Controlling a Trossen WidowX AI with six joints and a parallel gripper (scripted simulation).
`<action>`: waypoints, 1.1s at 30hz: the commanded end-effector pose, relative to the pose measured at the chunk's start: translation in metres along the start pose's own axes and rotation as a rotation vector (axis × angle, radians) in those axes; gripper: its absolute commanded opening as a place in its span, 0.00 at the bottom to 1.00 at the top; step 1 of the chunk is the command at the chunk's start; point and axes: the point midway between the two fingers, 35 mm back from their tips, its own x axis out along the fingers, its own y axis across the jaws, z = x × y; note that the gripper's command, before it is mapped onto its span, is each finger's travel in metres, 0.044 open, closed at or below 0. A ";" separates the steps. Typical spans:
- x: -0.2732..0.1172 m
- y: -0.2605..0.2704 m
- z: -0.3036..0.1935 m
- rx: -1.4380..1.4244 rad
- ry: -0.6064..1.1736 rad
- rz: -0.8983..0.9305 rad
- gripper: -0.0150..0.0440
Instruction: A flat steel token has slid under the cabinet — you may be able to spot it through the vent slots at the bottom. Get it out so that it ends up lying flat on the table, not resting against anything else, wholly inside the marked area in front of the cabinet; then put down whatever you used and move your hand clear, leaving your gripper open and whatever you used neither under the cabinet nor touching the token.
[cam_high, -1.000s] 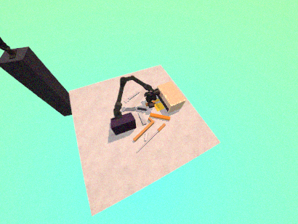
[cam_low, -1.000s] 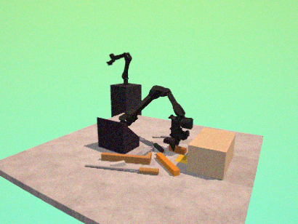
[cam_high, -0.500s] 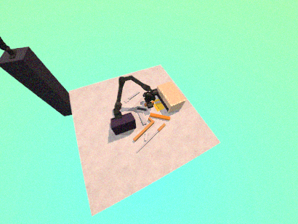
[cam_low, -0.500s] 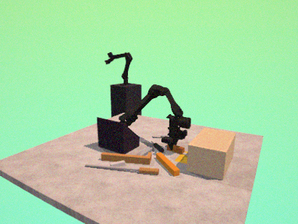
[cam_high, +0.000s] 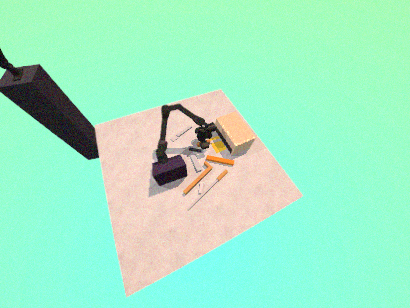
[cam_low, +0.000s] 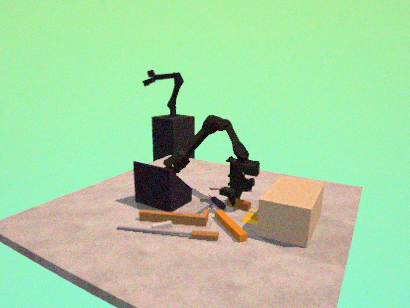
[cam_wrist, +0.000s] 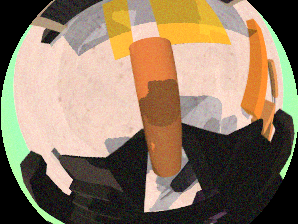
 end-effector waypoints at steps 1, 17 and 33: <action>0.001 0.000 -0.006 0.003 0.002 -0.001 0.25; 0.001 0.000 -0.023 0.004 0.003 -0.001 0.25; 0.001 0.001 -0.041 0.005 0.003 -0.001 0.25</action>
